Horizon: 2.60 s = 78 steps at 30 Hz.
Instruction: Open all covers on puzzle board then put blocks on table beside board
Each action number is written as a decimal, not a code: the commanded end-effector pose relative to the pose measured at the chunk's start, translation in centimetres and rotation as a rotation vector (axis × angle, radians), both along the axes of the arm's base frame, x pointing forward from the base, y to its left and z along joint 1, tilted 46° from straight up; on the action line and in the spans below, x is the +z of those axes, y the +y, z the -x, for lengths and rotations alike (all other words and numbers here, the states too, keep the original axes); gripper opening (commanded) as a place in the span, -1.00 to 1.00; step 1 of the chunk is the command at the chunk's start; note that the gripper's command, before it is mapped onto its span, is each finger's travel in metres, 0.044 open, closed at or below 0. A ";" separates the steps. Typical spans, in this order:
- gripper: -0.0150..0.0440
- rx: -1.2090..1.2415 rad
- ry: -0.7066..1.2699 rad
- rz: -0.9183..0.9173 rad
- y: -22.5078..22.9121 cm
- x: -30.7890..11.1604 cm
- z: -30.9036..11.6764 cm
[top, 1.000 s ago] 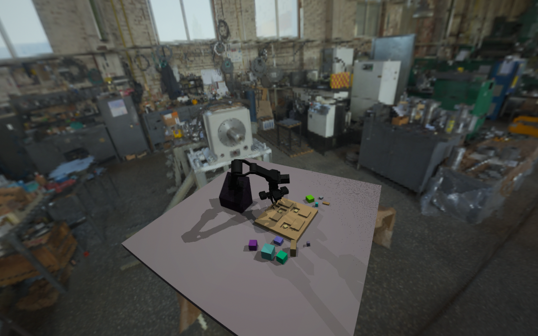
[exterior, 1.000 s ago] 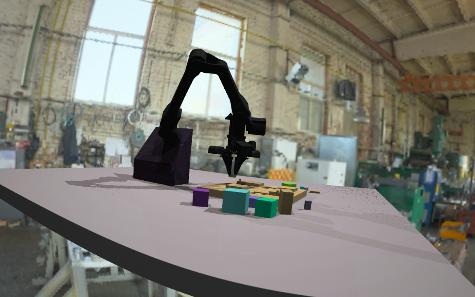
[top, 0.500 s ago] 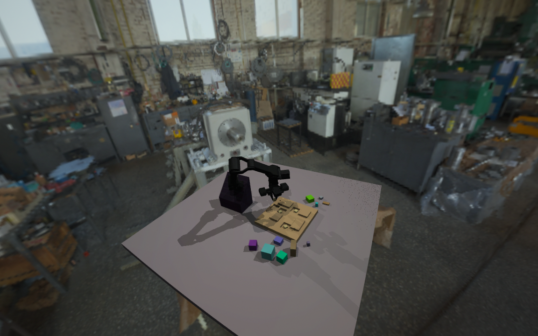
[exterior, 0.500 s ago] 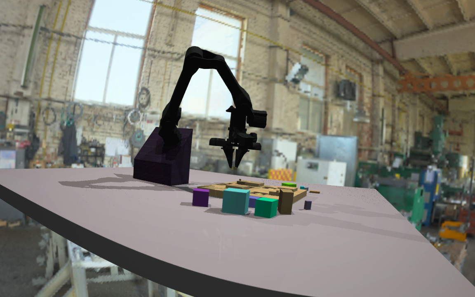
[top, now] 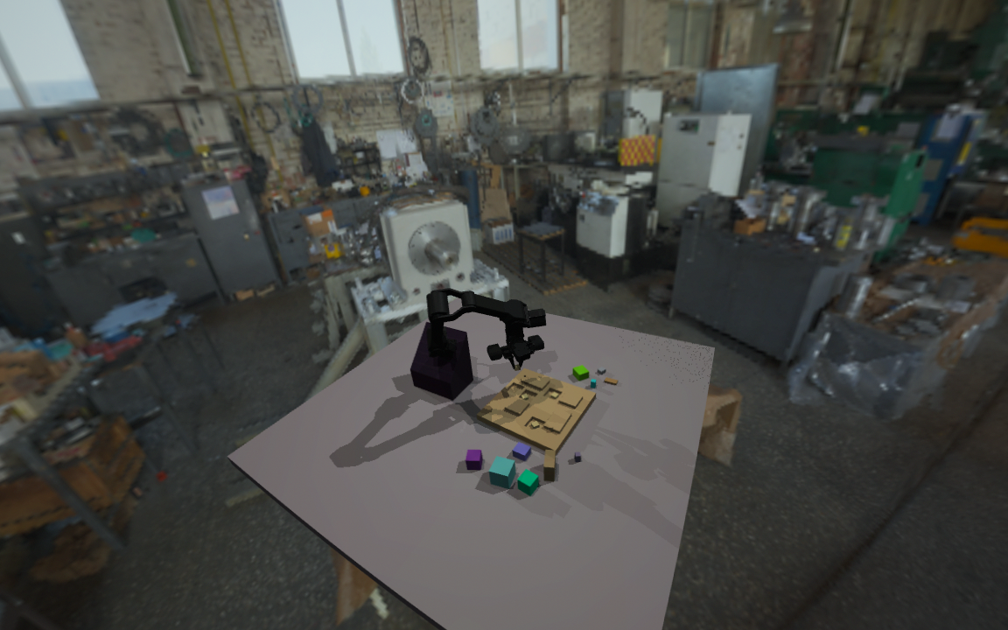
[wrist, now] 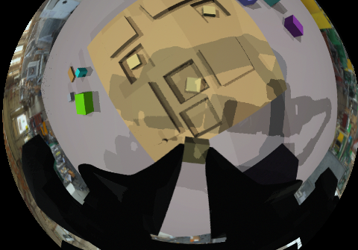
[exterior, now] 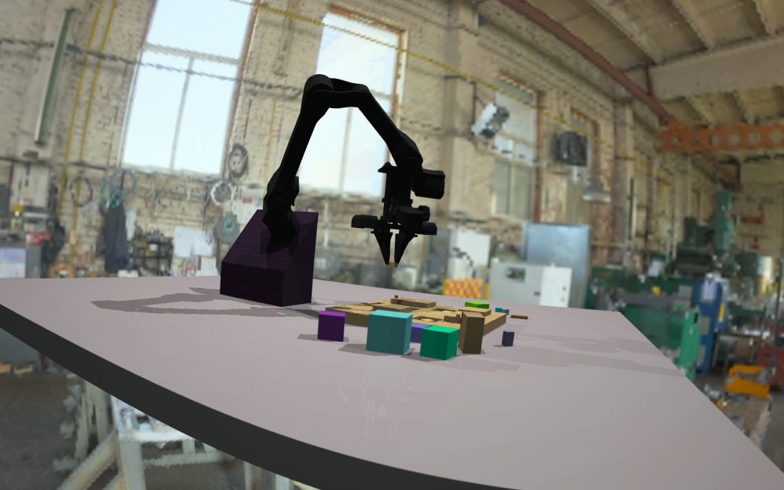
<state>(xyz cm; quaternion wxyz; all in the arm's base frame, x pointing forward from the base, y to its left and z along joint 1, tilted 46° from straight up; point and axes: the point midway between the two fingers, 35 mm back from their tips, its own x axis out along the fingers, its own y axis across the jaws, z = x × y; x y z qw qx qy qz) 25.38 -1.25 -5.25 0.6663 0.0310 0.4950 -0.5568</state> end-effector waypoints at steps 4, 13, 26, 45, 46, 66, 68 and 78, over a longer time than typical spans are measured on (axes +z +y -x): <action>-0.22 -0.002 -0.001 -0.006 1.6 -1.3 -1.8; -0.22 -0.002 -0.002 -0.009 3.7 -3.2 -3.9; -0.22 -0.001 -0.005 -0.011 6.8 -6.5 -6.3; -0.22 -0.003 -0.007 -0.011 11.0 -12.0 -8.1; -0.22 -0.003 -0.007 -0.011 11.2 -12.3 -8.2; -0.22 -0.002 -0.008 -0.012 9.8 -14.5 -8.2; -0.22 -0.002 -0.008 -0.012 9.6 -14.7 -8.2; -0.22 -0.002 -0.008 -0.012 8.4 -15.9 -8.1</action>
